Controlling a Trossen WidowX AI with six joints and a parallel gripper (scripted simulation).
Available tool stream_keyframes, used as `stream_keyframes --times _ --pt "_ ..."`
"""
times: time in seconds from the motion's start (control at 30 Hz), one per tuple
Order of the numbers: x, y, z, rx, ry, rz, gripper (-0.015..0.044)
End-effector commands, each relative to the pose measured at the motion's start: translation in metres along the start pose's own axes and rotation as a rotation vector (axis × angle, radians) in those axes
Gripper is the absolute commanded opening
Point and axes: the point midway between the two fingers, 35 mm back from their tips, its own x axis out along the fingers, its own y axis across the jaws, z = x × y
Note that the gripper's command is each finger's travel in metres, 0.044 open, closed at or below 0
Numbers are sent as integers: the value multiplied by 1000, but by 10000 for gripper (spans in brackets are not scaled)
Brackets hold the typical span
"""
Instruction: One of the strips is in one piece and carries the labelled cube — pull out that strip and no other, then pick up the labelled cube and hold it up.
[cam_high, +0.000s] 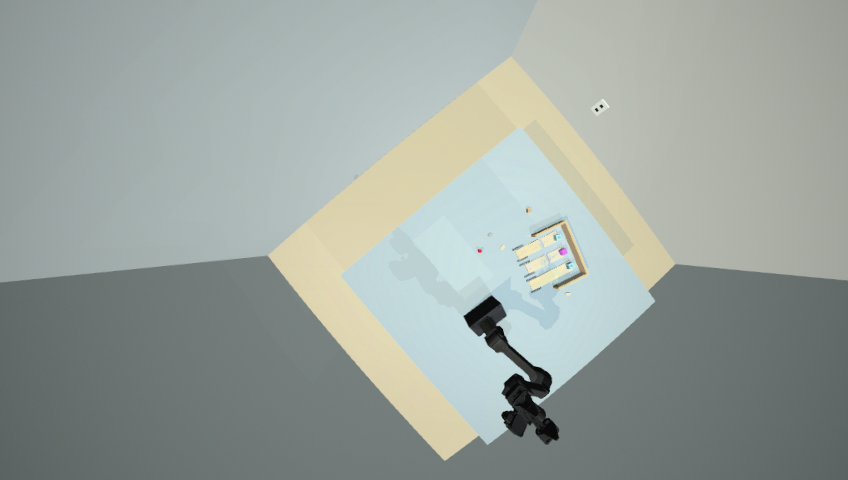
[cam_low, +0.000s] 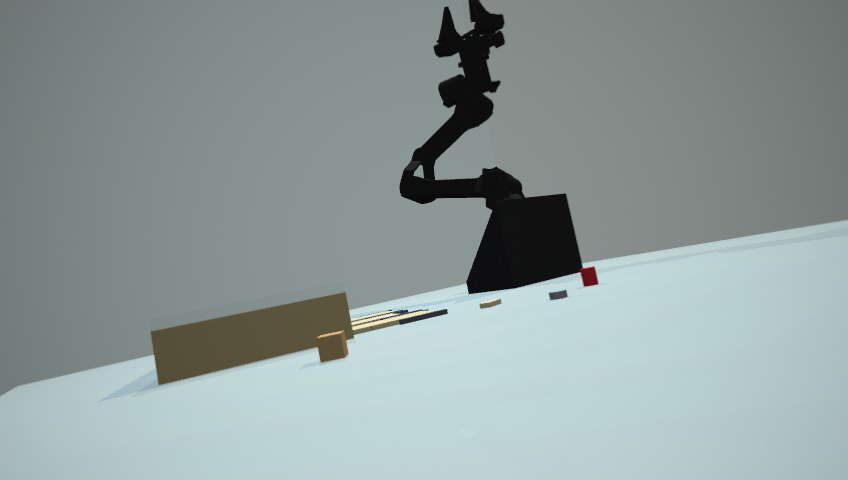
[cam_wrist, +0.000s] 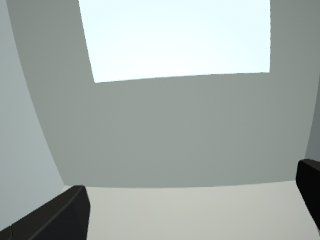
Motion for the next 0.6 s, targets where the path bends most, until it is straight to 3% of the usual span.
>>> stream_keyframes --times 0.0,0.3,0.57 --pt "0 2 -1 0 5 4 400" --pt "10 81 -95 17 309 176 400" --pt "-20 140 -204 96 683 272 400"
